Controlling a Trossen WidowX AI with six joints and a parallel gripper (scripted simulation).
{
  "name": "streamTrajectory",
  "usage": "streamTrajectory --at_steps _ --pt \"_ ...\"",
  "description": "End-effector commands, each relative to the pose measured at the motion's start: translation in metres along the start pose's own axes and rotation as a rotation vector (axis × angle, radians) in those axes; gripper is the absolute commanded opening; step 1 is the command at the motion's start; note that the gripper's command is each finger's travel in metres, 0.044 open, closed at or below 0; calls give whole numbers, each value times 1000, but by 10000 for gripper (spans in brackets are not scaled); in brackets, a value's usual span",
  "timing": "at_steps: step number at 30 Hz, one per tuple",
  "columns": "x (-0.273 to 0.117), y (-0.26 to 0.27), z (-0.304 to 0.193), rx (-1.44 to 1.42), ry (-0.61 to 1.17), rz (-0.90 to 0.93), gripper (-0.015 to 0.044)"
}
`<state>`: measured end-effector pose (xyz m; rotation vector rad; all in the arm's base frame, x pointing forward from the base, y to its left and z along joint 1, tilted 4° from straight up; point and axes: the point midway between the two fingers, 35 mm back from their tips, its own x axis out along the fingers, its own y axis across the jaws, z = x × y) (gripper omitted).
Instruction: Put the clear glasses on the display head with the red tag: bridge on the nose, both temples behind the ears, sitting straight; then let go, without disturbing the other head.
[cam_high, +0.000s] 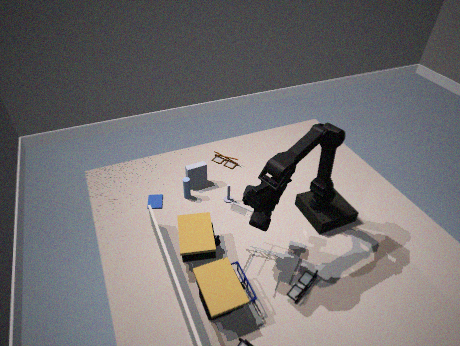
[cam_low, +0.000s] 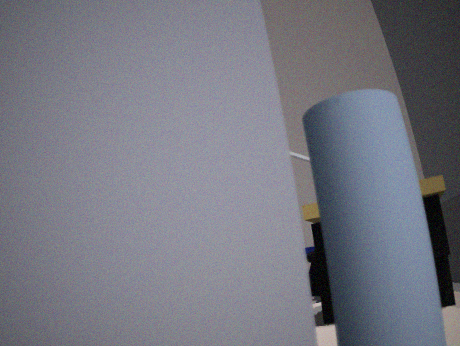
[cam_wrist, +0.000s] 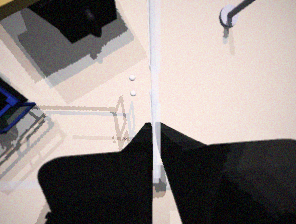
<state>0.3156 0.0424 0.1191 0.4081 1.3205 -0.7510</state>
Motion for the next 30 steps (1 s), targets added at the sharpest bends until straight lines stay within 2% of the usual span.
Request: streamTrajectory --at_steps 1,30 --pt "-6 12 -6 111 -31 -2 0" --pt "-53 80 -66 815 -171 155 0"
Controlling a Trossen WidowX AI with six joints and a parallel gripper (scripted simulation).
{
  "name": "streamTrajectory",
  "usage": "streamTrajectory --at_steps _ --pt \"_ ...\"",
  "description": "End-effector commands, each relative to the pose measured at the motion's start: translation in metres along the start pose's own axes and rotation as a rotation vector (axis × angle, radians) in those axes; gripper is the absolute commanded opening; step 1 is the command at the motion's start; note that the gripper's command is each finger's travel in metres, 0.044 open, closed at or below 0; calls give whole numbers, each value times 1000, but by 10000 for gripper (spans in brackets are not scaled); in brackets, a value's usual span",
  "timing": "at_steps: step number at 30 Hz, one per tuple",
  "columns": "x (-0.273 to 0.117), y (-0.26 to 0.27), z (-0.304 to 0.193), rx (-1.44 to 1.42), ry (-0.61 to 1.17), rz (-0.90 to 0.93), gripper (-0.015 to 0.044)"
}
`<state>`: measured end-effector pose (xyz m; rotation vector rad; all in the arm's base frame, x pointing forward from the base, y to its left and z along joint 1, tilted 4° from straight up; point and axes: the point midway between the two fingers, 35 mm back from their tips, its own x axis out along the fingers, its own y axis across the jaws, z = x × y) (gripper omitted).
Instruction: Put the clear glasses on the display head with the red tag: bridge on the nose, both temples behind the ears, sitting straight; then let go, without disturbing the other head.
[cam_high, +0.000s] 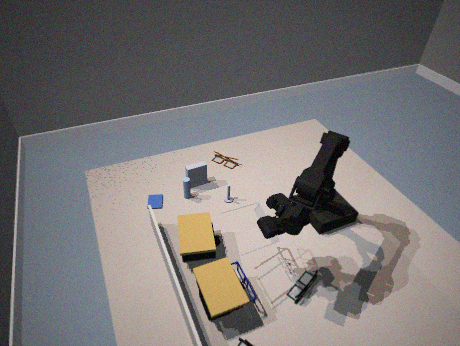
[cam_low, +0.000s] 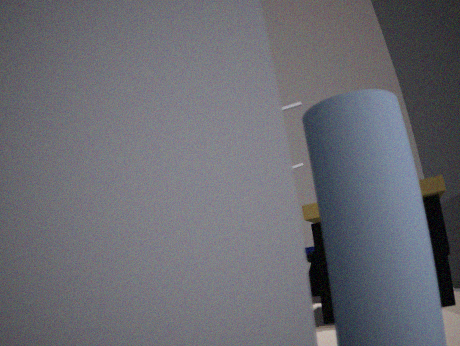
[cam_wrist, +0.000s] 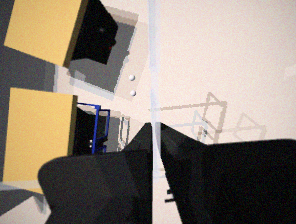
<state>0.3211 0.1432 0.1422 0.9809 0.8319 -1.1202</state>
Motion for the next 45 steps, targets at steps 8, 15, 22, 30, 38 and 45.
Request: streamTrajectory --at_steps 8,15,22,30,38,45 --pt "-23 1 -36 288 -11 85 0" --pt "-38 -2 -59 463 7 139 0" --pt "-54 -7 -81 638 40 192 0" --pt "-59 -10 -85 660 56 197 4" --pt "-59 -10 -85 660 56 197 0" --pt "-59 -10 -85 660 56 197 0"
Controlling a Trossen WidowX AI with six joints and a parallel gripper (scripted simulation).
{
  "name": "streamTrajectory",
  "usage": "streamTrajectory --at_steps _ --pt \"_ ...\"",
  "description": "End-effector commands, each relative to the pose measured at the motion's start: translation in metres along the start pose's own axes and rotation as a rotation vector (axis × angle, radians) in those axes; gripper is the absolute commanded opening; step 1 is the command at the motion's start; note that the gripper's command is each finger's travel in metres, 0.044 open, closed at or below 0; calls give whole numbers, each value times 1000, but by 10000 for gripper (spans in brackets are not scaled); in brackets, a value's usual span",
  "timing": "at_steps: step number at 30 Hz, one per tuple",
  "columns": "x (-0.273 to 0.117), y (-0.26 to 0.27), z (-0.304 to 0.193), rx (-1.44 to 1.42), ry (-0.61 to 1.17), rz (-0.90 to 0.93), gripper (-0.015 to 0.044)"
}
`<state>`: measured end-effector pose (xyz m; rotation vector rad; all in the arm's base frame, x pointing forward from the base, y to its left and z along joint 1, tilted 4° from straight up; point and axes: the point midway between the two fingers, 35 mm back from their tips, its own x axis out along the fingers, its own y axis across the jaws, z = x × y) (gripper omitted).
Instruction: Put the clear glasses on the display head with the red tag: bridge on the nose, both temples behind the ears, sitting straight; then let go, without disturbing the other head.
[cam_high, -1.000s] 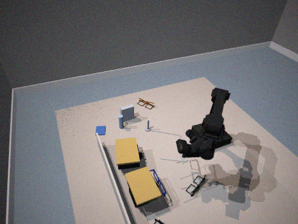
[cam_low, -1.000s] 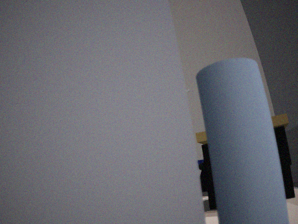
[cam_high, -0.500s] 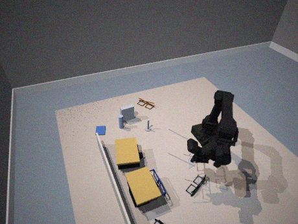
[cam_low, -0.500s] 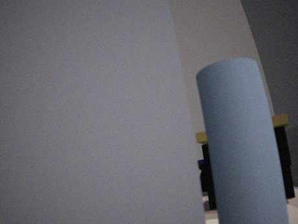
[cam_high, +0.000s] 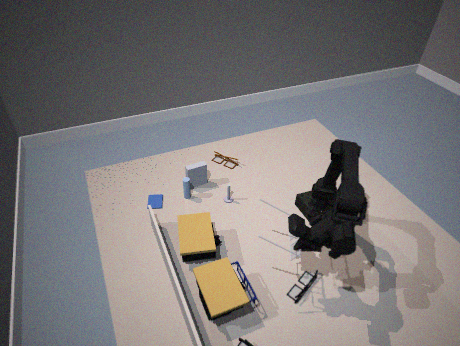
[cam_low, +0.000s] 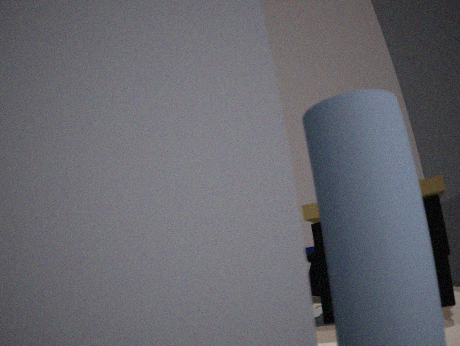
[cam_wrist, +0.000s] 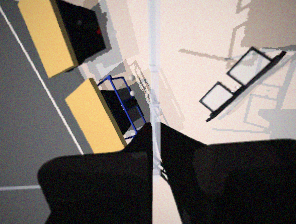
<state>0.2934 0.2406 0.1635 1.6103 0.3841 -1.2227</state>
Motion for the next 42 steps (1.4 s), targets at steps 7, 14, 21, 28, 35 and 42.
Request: streamTrajectory --at_steps 7,14,21,28,35,42 --pt "10 5 8 -27 -18 -38 0" --pt "39 17 33 -88 -56 -148 0" --pt "64 26 59 -142 -65 -262 0" --pt "86 31 86 -187 -47 -372 0" --pt "104 33 113 -224 -3 -474 0" --pt "119 32 139 -251 67 -561 0"
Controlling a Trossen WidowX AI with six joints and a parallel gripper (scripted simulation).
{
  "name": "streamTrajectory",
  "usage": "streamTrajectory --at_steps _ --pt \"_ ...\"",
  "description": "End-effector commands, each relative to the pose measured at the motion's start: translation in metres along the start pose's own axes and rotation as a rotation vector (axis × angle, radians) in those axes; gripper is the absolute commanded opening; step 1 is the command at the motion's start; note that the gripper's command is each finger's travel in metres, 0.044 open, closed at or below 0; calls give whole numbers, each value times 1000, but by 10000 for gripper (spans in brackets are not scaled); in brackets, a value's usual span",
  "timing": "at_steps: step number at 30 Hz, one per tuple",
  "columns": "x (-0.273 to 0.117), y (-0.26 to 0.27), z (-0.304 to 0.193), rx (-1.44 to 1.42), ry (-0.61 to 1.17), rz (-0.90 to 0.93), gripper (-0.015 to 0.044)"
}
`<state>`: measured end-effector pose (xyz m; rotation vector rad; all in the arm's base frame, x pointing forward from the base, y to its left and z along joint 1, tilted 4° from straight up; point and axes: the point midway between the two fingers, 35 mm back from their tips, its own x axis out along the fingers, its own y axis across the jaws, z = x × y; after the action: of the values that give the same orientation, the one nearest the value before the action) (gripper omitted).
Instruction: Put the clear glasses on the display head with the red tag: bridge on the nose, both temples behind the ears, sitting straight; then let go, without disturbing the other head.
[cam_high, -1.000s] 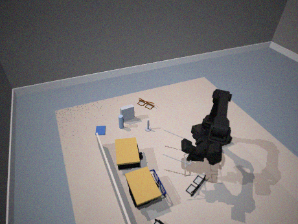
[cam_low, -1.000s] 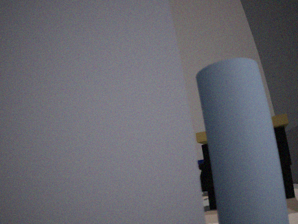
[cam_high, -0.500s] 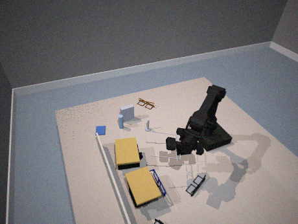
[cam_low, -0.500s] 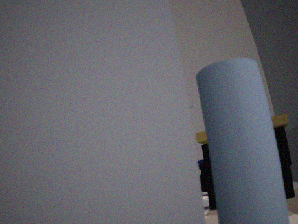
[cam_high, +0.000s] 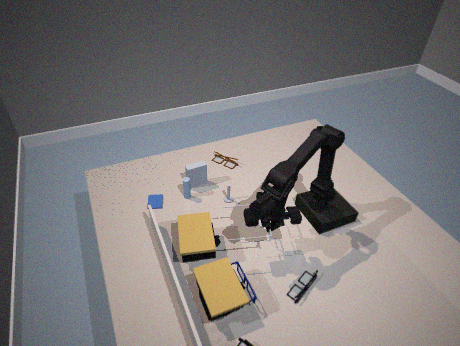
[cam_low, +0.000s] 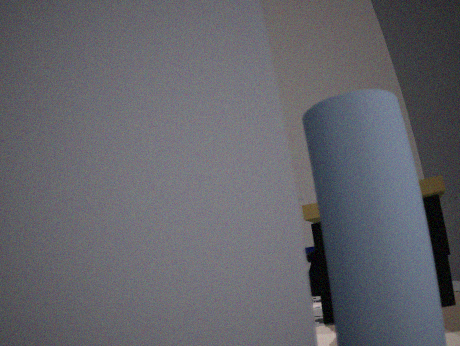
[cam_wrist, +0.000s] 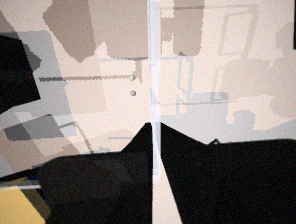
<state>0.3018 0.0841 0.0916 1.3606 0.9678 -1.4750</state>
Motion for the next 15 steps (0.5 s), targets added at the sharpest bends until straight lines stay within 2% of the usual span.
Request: streamTrajectory --at_steps 1,15 --pt "8 -1 16 -31 52 -46 0" --pt "18 -2 17 -32 74 39 0"
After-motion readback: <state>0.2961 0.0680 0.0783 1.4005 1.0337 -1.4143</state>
